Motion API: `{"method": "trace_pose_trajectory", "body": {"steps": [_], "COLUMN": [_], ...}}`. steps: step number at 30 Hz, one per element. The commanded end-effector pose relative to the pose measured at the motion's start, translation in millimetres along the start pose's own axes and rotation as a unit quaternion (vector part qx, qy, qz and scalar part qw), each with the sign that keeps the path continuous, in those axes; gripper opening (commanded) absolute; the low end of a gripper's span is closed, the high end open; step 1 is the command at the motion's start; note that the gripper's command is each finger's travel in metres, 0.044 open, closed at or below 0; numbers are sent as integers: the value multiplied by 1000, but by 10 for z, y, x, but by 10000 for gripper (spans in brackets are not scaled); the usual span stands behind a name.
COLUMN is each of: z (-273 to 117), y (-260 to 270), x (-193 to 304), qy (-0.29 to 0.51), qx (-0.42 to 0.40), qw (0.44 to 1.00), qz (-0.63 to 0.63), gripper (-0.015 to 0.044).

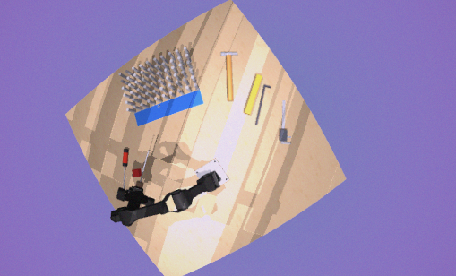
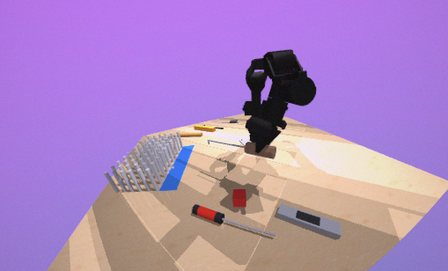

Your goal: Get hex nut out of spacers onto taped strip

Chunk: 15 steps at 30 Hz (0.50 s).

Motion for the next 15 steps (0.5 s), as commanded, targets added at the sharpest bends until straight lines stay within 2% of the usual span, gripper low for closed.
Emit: {"method": "trace_pose_trajectory", "body": {"steps": [1,15], "z": [30,121], "y": [2,-7], "x": [8,47], "qy": [-3,-3], "qx": [-3,-3], "qw": [1000,1000], "qz": [2,2], "gripper": [0,0]}}
Point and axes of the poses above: the point midway between the two fingers, 35 mm back from their tips, its own z axis out along the fingers, its own y axis across the jaws, x = y × z, the point moved 9 cm from there along -z, back along the fingers, and after that the axes turned 3 degrees about -z, right-handed, at the moved point
